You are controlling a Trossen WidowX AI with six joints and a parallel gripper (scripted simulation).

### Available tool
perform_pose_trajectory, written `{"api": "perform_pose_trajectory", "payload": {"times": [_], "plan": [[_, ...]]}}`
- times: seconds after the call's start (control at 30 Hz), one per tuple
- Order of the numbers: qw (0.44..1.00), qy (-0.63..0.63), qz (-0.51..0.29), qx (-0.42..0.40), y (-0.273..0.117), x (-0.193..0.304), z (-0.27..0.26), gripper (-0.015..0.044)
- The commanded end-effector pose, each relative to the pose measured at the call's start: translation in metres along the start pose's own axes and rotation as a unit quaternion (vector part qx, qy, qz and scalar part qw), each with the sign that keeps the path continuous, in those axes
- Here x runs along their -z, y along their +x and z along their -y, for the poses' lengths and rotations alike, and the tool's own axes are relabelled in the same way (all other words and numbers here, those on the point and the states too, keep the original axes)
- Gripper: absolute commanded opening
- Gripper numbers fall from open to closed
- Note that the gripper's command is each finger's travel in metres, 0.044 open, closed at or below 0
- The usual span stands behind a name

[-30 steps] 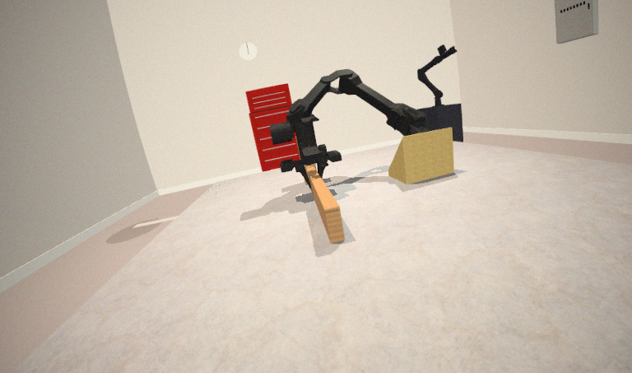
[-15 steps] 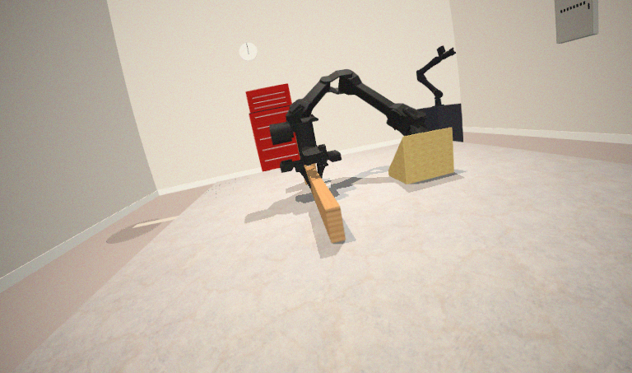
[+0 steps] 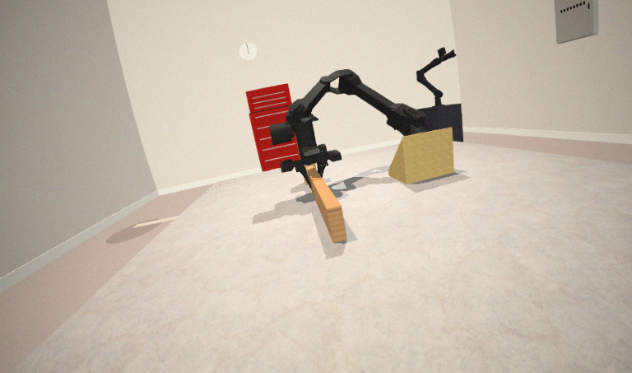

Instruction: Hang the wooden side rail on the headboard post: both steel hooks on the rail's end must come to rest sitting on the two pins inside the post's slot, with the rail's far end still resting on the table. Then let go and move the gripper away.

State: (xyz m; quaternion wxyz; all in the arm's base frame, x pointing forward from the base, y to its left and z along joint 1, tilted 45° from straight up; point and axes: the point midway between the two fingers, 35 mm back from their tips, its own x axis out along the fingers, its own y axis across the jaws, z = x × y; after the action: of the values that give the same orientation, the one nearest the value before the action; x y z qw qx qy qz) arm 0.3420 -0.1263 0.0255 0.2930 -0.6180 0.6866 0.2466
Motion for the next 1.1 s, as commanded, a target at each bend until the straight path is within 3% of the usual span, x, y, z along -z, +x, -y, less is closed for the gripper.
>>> {"api": "perform_pose_trajectory", "payload": {"times": [0.0,1.07], "plan": [[1.0,-0.004,-0.001,0.003,-0.0038,-0.0012,0.0005,0.0],[1.0,-0.004,-0.001,0.003,-0.0091,-0.0013,0.0005,0.0]]}}
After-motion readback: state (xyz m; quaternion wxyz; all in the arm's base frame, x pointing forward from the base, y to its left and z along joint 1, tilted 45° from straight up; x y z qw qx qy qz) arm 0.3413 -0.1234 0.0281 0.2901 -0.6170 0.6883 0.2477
